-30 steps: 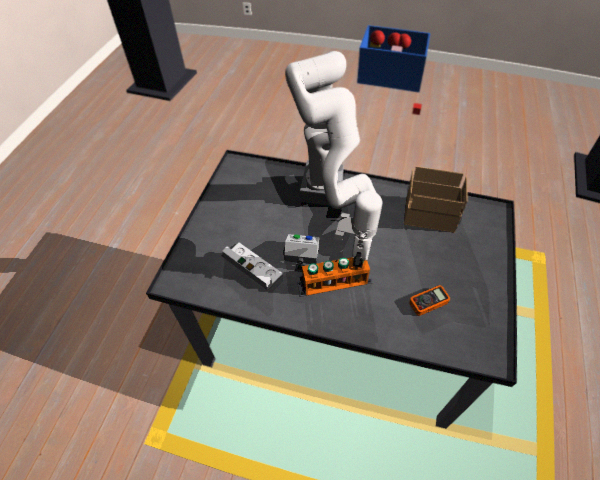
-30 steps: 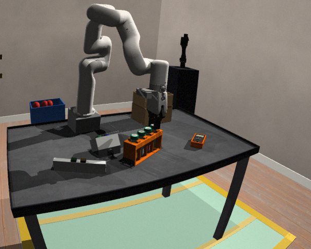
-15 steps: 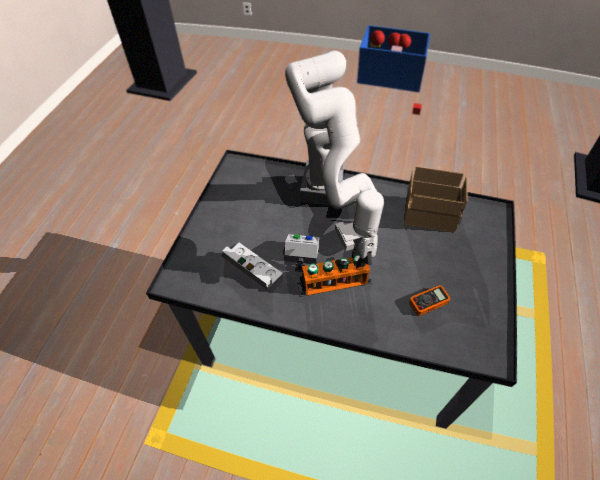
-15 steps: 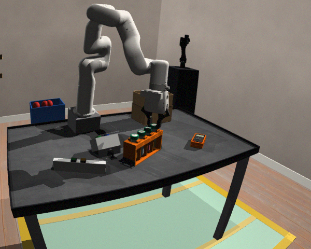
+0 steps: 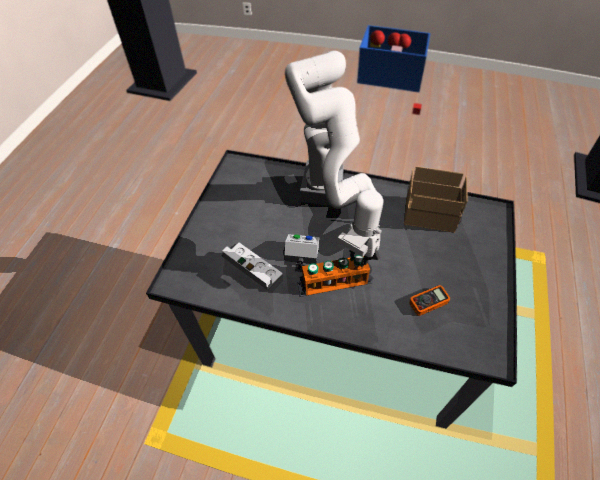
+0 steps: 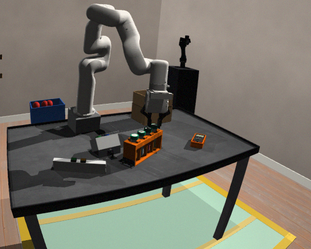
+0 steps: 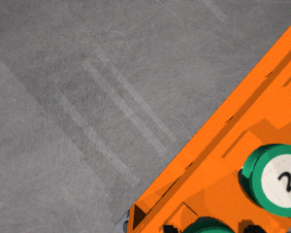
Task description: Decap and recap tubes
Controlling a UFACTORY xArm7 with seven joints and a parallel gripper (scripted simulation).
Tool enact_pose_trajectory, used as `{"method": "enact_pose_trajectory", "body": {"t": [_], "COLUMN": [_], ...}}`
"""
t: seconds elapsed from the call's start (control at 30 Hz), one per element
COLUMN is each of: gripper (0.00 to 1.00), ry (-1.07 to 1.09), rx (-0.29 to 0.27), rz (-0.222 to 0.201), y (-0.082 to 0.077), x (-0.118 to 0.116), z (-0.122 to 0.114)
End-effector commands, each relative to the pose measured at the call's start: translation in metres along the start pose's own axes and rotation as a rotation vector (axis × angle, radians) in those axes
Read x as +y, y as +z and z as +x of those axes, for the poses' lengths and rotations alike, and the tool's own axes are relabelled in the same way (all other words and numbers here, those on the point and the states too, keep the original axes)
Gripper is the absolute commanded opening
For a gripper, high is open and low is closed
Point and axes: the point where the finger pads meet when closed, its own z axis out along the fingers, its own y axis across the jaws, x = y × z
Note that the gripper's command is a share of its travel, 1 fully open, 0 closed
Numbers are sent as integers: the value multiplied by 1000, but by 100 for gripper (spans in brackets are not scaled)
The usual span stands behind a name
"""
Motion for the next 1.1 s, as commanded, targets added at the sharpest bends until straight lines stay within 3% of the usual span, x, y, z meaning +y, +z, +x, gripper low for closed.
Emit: {"method": "enact_pose_trajectory", "body": {"t": [0.0,0.13,0.17,0.5,0.57,0.63,0.73,1.07], "gripper": [0,0,46,46,46,46,46,46], "ry": [-61,-61,-61,-61,106,106,336,779], "rx": [-39,-39,-39,-39,-40,-40,-42,-46], "rz": [16,16,16,16,13,13,9,0], "y": [-1,-1,-1,-1,-1,-1,-1,-1], "x": [-1,-1,-1,-1,-1,-1,-1,-1], "z": [1,1,1,1,1,1,1,1]}}
